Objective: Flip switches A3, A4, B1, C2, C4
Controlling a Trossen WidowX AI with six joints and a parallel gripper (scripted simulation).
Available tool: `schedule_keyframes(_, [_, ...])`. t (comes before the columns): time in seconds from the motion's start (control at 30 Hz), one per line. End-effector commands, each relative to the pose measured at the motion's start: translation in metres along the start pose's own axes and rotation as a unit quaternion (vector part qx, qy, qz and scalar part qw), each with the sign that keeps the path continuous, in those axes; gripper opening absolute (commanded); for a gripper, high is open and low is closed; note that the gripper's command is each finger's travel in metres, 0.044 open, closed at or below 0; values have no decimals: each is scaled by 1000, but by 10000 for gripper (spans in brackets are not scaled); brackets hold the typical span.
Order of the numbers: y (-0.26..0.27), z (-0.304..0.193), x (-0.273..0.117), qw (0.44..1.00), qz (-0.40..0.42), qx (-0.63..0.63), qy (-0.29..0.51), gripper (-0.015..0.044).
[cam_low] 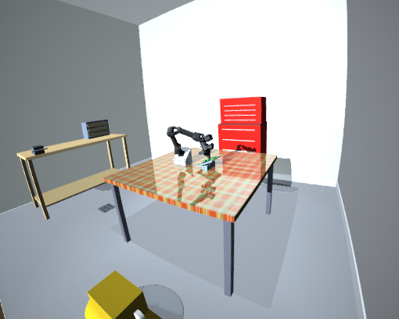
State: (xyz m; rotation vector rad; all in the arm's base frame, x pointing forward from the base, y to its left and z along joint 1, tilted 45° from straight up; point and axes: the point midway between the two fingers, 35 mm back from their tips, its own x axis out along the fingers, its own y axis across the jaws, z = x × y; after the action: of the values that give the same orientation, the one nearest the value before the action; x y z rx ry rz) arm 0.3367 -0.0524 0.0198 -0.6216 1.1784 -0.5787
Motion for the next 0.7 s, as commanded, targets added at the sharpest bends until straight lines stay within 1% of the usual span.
schedule_keyframes(0.0, [1, -1, 1, 1000, 3, -4, 1, 0])
schedule_keyframes(0.67, [1, -1, 4, 1000, 3, -4, 1, 0])
